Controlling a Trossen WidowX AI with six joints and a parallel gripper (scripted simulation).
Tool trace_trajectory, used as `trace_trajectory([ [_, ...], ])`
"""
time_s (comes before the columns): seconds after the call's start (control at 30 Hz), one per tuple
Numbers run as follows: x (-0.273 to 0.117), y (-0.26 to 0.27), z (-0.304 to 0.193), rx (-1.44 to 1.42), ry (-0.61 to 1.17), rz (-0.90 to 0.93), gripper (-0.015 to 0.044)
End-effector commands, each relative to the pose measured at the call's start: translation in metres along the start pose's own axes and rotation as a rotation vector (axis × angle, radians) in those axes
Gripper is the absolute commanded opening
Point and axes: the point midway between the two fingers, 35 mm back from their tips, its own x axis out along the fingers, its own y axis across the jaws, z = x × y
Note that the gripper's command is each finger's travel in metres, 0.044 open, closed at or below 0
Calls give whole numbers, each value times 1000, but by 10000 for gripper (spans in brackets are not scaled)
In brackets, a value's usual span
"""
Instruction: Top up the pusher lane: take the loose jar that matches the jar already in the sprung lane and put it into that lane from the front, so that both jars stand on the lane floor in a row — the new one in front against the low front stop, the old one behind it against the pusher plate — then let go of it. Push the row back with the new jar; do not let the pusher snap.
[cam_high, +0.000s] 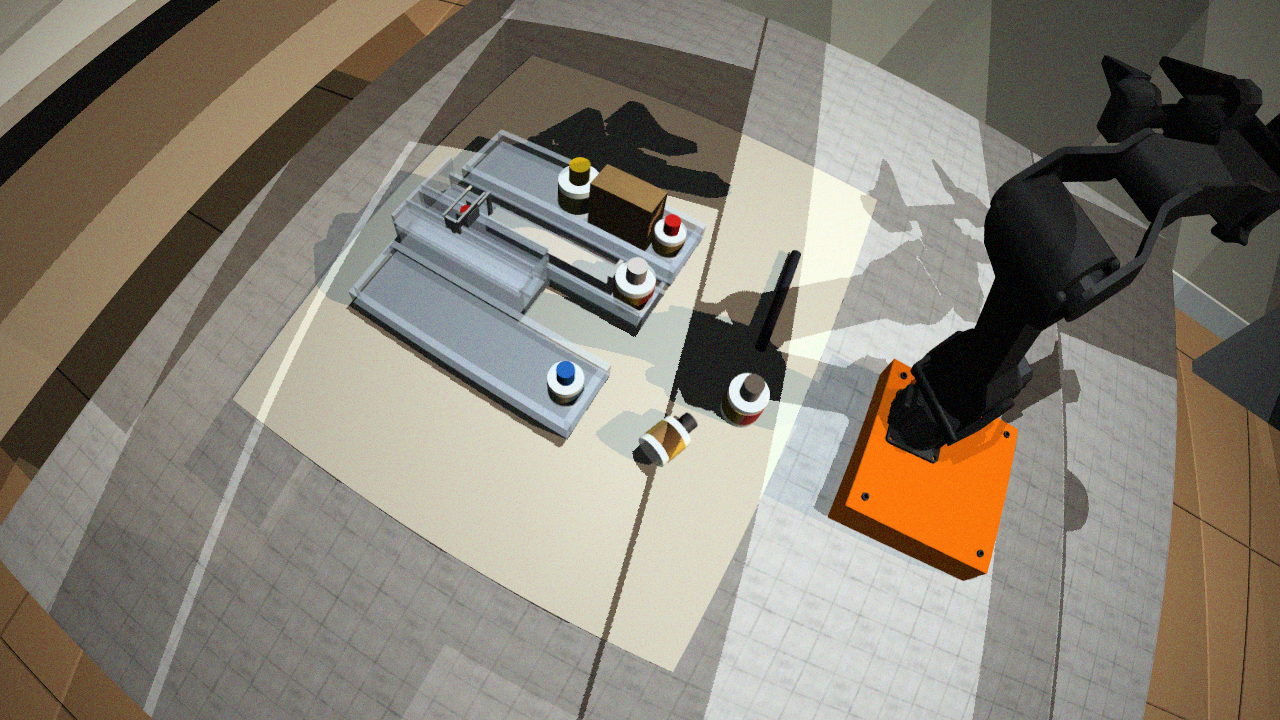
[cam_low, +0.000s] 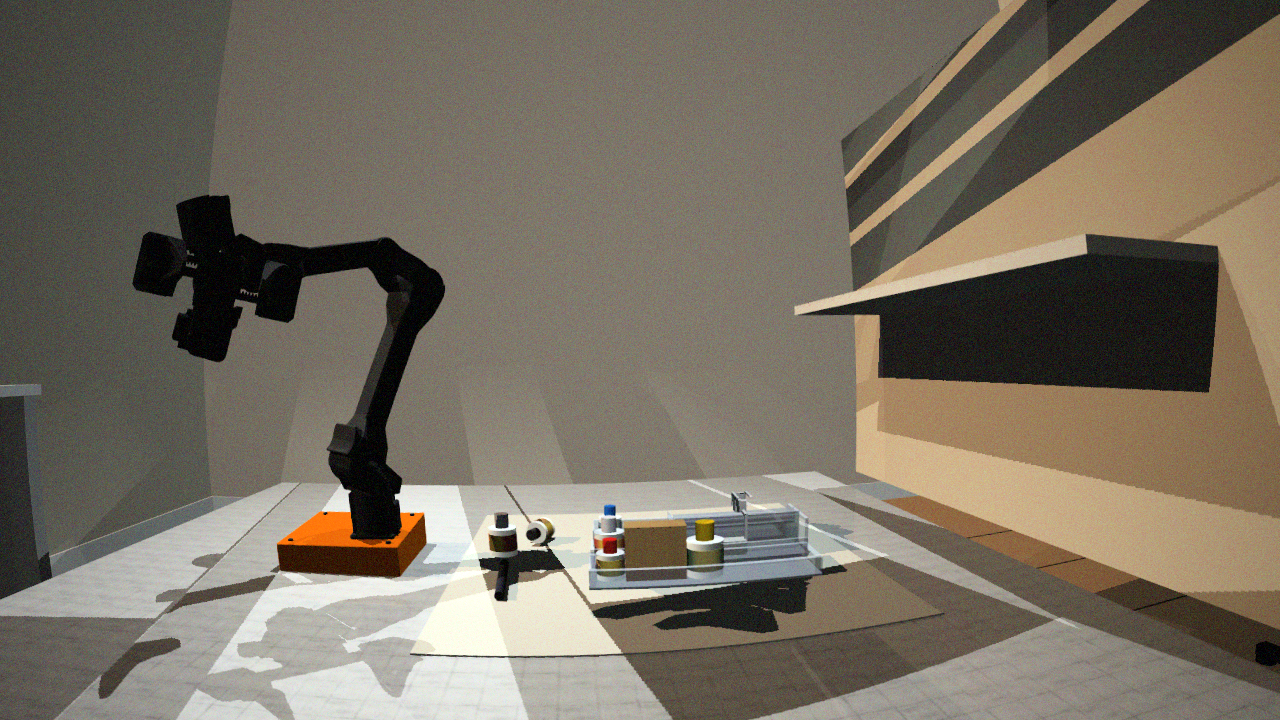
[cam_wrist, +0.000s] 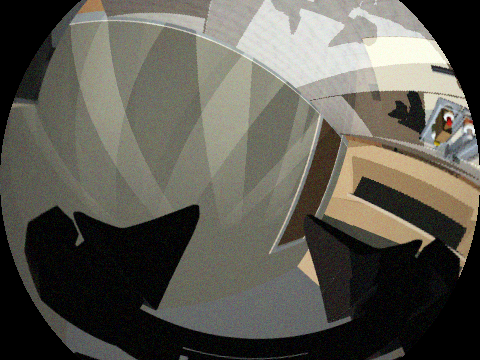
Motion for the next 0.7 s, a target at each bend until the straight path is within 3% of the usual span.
trace_trajectory([
  [0.0,2,-1,0,-4,-1,-5,426],
  [0.37,89,-103,22,-276,-53,-342,440],
  [0.67,114,-226,43,-625,-54,-709,440],
])
